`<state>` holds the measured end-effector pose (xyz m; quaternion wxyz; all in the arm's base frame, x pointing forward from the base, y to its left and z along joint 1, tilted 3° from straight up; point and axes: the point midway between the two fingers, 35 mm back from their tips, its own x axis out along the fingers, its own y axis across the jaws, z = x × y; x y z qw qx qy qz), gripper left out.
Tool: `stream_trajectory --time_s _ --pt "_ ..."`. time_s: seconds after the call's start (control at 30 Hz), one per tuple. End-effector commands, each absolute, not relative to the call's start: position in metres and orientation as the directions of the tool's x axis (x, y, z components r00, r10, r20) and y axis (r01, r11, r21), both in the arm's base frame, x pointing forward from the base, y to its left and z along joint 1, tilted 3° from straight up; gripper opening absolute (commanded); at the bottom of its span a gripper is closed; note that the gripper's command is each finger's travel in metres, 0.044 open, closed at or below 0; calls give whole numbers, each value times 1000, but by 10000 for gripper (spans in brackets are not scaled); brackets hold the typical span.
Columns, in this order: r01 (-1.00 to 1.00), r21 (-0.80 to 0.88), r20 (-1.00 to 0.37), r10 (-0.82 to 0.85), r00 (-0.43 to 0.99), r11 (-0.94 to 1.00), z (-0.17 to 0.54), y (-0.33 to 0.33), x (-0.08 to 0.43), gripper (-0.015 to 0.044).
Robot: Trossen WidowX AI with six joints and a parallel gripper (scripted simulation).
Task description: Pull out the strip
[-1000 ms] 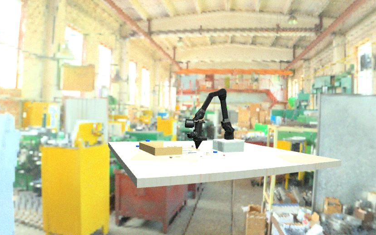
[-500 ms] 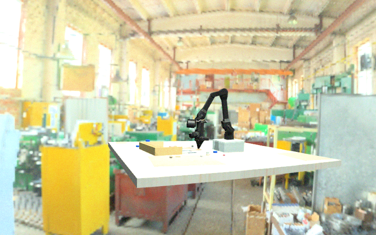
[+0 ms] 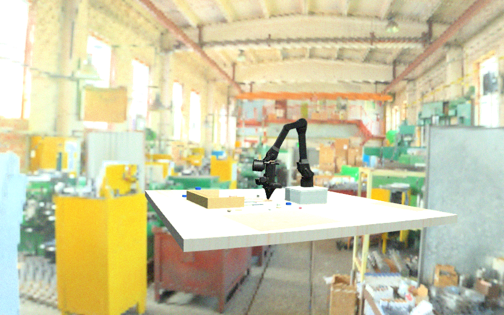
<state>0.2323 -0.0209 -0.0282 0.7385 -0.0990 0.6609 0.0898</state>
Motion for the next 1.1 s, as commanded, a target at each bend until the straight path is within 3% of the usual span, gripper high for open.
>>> stream_trajectory --time_s 0.0,1.07 --pt "-264 -17 -998 0 67 964 -36 -23 215 0" --pt "-264 -17 -998 0 64 964 -38 -31 190 0"
